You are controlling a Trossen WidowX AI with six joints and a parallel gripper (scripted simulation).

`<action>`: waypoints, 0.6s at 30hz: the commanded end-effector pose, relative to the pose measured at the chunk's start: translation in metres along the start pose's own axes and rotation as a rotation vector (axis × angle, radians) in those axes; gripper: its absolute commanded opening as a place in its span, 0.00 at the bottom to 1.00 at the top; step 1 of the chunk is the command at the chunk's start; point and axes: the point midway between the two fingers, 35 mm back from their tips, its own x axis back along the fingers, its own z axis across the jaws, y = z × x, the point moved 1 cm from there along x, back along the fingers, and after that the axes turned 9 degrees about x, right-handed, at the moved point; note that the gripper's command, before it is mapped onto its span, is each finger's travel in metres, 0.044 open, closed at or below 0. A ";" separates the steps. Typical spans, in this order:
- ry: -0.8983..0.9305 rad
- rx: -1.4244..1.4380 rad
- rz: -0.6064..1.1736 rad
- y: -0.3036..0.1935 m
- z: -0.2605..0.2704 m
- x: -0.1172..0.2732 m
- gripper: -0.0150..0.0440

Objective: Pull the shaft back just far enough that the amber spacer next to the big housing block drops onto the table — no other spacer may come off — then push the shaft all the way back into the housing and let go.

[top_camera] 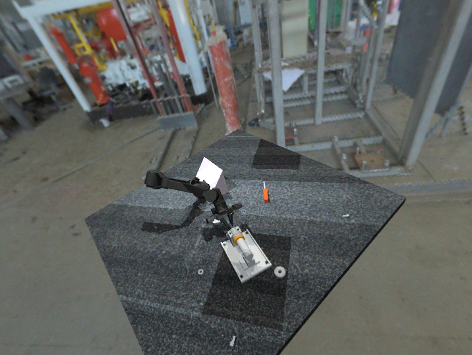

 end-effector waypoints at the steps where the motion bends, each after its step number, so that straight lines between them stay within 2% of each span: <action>1: 0.001 -0.003 0.000 0.001 0.000 0.001 0.25; 18: 0.001 -0.003 0.000 0.002 0.000 0.002 0.25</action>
